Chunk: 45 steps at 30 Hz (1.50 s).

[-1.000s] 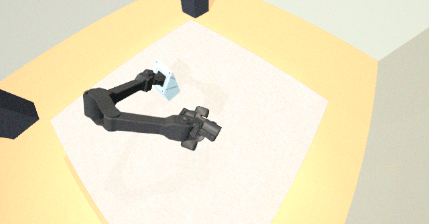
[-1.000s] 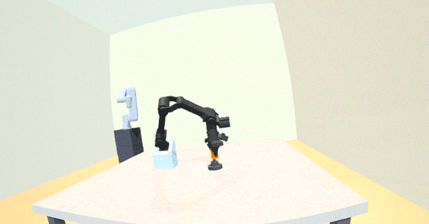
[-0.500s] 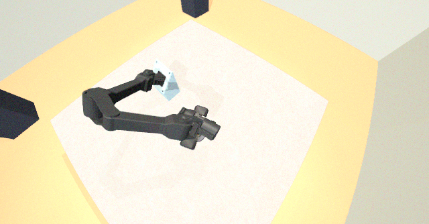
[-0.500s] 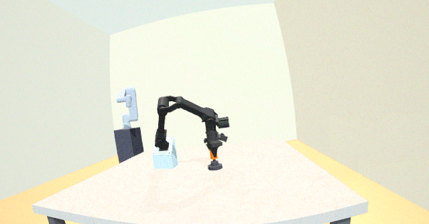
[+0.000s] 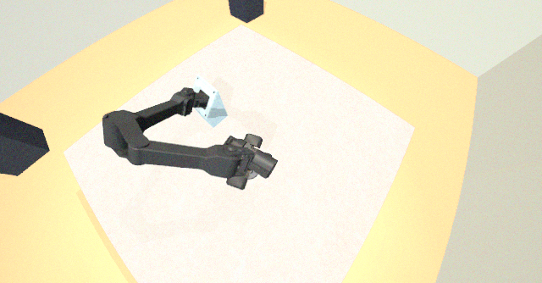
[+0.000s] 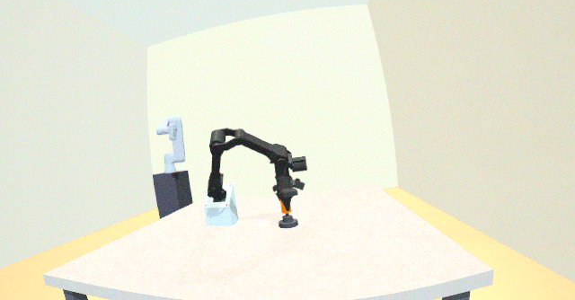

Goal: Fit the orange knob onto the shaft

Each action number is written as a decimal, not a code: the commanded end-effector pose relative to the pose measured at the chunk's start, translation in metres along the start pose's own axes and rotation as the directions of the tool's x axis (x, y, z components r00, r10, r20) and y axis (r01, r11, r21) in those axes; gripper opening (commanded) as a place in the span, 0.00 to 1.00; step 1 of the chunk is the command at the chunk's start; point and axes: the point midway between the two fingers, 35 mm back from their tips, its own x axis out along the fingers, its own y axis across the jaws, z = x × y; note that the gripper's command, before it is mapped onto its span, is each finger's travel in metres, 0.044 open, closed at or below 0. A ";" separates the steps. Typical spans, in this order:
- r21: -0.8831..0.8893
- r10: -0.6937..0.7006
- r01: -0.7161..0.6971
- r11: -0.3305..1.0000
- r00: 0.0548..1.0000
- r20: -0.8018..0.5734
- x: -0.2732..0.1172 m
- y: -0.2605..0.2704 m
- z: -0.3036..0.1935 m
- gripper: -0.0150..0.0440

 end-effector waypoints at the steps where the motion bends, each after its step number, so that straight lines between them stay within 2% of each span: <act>1: 0.001 -0.001 0.001 1.000 1.000 0.007 -0.002 -0.002 0.002 0.25; 45: 0.001 -0.001 0.001 1.000 1.000 0.007 0.001 -0.002 0.005 0.25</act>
